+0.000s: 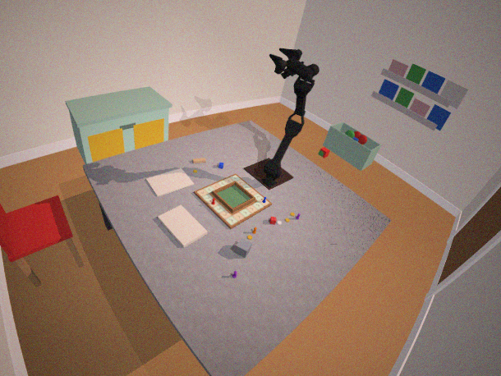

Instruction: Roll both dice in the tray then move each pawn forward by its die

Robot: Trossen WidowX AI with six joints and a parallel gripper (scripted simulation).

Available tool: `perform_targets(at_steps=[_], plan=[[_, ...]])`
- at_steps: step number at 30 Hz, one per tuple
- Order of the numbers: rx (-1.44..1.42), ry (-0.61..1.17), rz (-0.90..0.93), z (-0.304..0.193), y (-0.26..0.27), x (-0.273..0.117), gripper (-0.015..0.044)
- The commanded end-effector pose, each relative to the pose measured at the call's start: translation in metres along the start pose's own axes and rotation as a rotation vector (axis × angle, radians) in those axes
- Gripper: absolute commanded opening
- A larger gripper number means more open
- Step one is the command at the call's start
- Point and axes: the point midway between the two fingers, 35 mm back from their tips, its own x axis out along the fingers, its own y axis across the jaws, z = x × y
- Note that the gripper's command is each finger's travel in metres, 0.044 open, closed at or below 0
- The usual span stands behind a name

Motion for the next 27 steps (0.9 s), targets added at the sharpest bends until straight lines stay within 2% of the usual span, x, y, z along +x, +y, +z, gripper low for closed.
perform_targets(at_steps=[1, 5, 15, 27], plan=[[-0.003, 0.002, -0.001, -0.001, -0.001, 0.000, 0.0374], [-0.086, 0.051, -0.023, -0.013, -0.025, 0.000, 0.0275], [-0.433, 0.320, -0.201, -0.053, -0.155, -0.019, 0.0275], [-0.754, 0.662, -0.464, -0.057, -0.297, -0.081, 0.0275]])
